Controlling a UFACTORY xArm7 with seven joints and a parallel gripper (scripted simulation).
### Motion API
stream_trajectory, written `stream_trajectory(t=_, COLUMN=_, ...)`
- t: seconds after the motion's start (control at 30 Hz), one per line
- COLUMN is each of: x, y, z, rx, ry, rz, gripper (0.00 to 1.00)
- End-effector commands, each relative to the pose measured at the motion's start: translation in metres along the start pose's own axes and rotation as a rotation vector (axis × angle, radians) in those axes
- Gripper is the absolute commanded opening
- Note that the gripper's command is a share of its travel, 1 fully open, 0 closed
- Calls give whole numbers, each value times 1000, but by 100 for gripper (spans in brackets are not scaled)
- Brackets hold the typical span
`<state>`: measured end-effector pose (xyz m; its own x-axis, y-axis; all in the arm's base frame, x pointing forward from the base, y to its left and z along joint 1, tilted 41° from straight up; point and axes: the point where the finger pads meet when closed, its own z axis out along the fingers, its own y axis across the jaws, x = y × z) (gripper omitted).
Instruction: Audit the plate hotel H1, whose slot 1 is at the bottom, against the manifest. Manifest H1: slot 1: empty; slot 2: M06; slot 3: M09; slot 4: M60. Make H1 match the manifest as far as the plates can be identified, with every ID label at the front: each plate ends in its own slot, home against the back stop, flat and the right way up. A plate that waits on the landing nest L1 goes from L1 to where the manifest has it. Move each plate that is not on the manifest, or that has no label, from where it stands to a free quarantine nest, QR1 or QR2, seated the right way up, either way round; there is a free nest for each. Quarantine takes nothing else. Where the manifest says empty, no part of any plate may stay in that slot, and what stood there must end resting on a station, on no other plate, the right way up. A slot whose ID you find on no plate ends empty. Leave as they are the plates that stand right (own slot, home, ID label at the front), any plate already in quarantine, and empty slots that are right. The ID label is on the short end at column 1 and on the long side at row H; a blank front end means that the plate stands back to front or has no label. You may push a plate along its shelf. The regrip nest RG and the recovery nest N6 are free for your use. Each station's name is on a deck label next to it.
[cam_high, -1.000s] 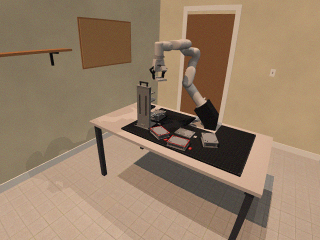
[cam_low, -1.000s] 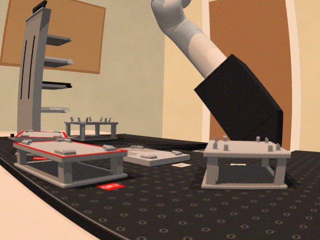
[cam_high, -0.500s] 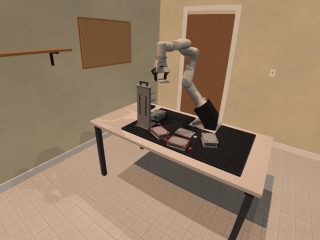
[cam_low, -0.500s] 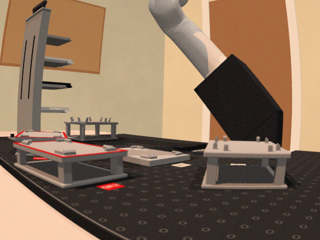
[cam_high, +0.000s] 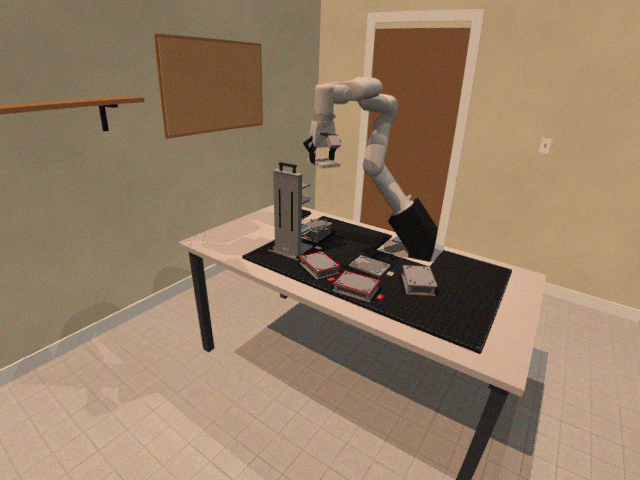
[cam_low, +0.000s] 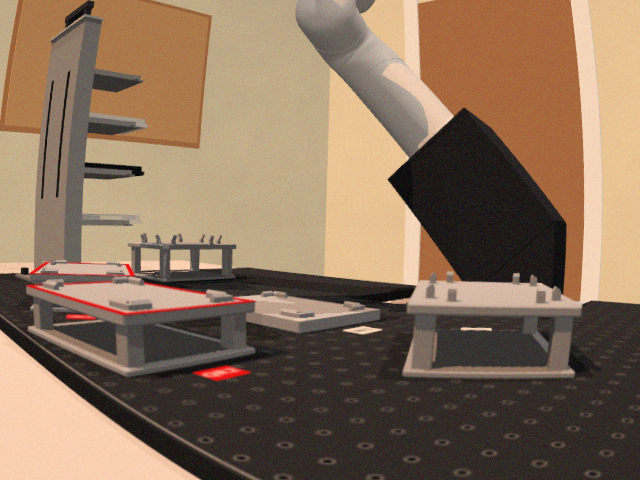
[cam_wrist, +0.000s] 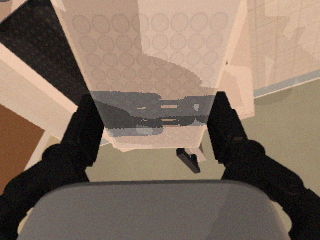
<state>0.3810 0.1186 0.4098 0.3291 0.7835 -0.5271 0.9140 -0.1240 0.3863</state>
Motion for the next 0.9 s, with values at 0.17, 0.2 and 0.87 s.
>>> stream_trajectory(t=0.17, x=0, y=0, z=9, rx=-3, ry=1, rz=-1, gripper=0)
stream_trajectory(t=0.2, x=0, y=0, z=10, rx=-3, ry=1, rz=-1, gripper=0)
stream_trajectory(t=0.87, x=0, y=0, z=40, rx=-3, ry=1, rz=-1, gripper=0)
